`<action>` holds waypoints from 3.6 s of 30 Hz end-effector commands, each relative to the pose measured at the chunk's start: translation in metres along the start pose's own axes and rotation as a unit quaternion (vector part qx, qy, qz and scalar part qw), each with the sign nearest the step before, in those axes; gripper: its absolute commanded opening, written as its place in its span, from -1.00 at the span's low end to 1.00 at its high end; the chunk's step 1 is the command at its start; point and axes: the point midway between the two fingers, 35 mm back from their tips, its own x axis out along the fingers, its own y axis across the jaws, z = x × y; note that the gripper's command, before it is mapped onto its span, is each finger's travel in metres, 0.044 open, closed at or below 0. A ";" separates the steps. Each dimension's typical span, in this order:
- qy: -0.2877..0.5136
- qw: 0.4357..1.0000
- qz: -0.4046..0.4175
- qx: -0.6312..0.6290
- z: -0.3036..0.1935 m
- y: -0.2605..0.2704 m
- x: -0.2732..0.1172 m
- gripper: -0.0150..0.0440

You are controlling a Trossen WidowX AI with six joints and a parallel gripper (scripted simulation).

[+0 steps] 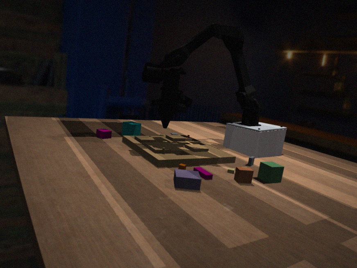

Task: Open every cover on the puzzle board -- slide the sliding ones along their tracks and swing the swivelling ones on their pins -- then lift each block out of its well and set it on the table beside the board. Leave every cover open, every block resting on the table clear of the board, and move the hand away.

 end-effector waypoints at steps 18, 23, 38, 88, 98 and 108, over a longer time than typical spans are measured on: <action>-0.004 1.000 0.001 0.003 0.005 -0.001 0.045 -0.49; -0.004 1.000 0.001 0.003 0.005 -0.001 0.049 -0.49; -0.004 1.000 0.002 0.003 -0.002 0.000 0.052 -0.49; -0.003 1.000 0.002 0.003 -0.002 0.000 0.022 0.00; -0.003 1.000 0.002 0.003 -0.002 0.000 0.022 0.00; -0.003 1.000 0.002 0.003 -0.002 0.000 0.027 0.00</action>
